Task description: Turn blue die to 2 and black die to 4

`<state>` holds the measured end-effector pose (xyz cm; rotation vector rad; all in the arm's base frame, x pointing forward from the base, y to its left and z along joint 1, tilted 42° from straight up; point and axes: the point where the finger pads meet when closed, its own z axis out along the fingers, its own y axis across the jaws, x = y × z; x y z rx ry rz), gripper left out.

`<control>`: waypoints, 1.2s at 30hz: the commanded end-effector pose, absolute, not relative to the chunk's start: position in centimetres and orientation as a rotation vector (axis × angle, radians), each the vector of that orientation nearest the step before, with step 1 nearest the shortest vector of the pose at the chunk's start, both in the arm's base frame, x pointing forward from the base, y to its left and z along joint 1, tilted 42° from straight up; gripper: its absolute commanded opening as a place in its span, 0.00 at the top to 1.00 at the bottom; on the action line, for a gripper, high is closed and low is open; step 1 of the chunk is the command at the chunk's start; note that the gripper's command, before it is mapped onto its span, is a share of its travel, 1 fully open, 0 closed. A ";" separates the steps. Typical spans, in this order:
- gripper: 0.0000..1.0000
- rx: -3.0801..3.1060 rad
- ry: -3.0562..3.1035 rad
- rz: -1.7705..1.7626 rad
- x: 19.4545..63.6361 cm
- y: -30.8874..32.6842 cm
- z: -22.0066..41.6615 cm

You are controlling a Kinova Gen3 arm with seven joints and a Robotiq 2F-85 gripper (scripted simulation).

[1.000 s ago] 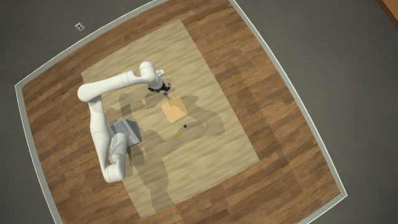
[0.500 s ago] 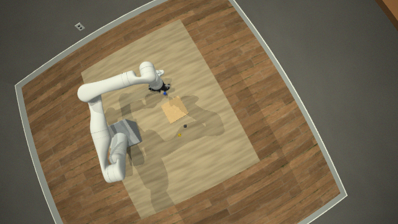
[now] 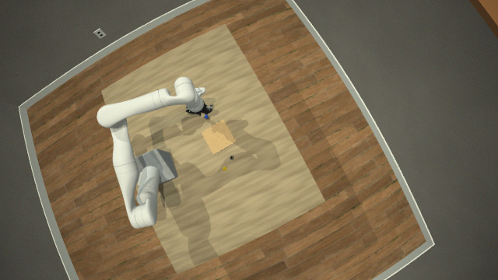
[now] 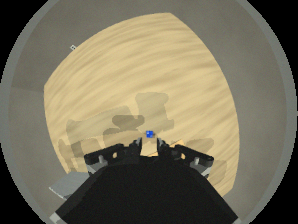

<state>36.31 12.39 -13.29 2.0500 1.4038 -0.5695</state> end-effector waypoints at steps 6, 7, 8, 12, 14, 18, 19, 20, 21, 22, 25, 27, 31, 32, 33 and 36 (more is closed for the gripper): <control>0.69 2.050 1.405 -0.567 36.3 12.4 -13.4; 0.69 2.050 1.406 -0.567 36.3 12.3 -13.4; 0.69 2.050 1.406 -0.567 36.3 12.3 -13.4; 0.69 2.051 1.406 -0.567 36.3 12.1 -13.7; 0.69 2.051 1.406 -0.567 36.3 12.0 -13.8; 0.69 2.051 1.406 -0.567 36.3 11.8 -14.0; 0.69 2.051 1.406 -0.567 36.3 11.7 -14.1; 0.69 2.051 1.406 -0.567 36.3 11.6 -14.2; 0.69 2.051 1.406 -0.567 36.3 11.5 -14.3; 0.69 2.051 1.406 -0.567 36.3 11.4 -14.4; 0.69 2.051 1.406 -0.567 36.3 11.1 -14.8; 0.69 2.051 1.406 -0.567 36.3 10.8 -15.0; 0.69 2.051 1.406 -0.567 36.3 10.5 -15.4; 0.69 2.051 1.406 -0.567 36.3 10.5 -15.4; 0.69 2.051 1.406 -0.567 36.3 10.4 -15.5; 0.69 2.051 1.406 -0.567 36.3 10.1 -15.8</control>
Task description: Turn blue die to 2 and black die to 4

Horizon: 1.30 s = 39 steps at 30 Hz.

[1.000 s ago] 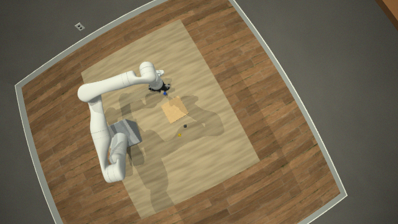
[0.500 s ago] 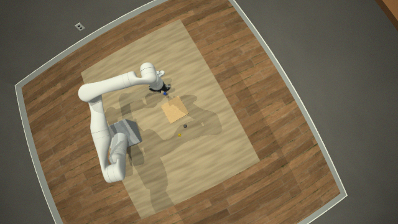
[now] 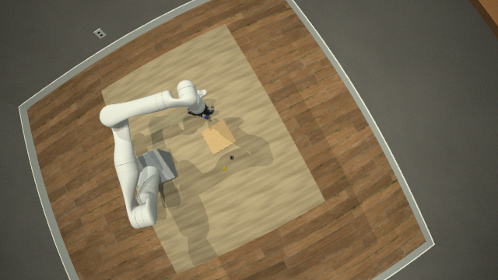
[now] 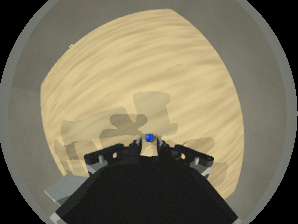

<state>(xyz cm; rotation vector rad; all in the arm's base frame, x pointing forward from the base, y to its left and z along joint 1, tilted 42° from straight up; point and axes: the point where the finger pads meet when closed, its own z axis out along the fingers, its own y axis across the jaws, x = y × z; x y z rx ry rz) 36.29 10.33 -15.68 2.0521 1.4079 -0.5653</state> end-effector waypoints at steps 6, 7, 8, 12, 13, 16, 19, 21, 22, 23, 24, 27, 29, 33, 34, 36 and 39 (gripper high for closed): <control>0.69 2.051 1.406 -0.567 36.2 9.5 -16.4; 0.69 2.051 1.406 -0.567 36.2 9.4 -16.5; 0.69 2.051 1.406 -0.567 36.2 9.4 -16.6; 0.69 2.051 1.406 -0.567 36.2 9.2 -16.8; 0.69 2.051 1.406 -0.567 36.2 9.2 -16.8; 0.69 2.051 1.406 -0.567 36.2 9.1 -16.9; 0.69 2.051 1.406 -0.567 36.2 9.0 -17.0; 0.69 2.051 1.406 -0.567 36.2 8.9 -17.1; 0.69 2.051 1.406 -0.567 36.2 8.9 -17.1; 0.69 2.051 1.406 -0.567 36.2 8.9 -17.1; 0.69 2.051 1.406 -0.567 36.2 8.9 -17.1; 0.69 2.051 1.406 -0.567 36.2 8.9 -17.1; 0.69 2.051 1.406 -0.567 36.2 8.9 -17.1; 0.69 2.051 1.406 -0.567 36.2 8.9 -17.1; 0.69 2.051 1.406 -0.567 36.2 8.9 -17.1; 0.69 2.051 1.406 -0.567 36.2 8.9 -17.1; 0.69 2.051 1.406 -0.567 36.2 8.9 -17.1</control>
